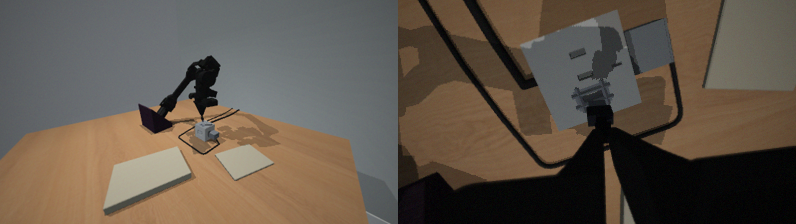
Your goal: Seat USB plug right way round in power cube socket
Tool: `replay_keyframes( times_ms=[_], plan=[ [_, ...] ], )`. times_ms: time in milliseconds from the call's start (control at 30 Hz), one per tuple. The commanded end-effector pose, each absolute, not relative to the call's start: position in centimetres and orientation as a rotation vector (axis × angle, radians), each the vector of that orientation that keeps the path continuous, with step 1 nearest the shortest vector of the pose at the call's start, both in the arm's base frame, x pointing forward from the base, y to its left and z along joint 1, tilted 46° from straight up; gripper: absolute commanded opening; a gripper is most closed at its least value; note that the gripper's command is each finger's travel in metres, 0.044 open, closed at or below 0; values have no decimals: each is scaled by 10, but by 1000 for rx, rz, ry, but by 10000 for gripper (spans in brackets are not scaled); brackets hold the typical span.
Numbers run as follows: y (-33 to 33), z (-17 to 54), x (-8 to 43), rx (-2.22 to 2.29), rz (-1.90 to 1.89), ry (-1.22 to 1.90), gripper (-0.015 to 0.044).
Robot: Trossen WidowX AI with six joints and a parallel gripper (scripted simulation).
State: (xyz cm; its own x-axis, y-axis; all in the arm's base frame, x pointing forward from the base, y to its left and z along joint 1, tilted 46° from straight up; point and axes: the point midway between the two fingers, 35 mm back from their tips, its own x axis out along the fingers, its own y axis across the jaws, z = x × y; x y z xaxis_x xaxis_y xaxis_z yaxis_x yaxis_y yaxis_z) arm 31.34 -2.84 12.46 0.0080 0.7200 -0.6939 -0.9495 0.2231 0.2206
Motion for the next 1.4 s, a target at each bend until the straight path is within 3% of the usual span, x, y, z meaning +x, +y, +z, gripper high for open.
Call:
replay_keyframes(
  times_ms=[0, 1367],
  plan=[
    [-28, 124, 314, -265, 1294, 885, 0],
    [-28, 124, 314, 577, 670, 1443, 0]
  ],
)
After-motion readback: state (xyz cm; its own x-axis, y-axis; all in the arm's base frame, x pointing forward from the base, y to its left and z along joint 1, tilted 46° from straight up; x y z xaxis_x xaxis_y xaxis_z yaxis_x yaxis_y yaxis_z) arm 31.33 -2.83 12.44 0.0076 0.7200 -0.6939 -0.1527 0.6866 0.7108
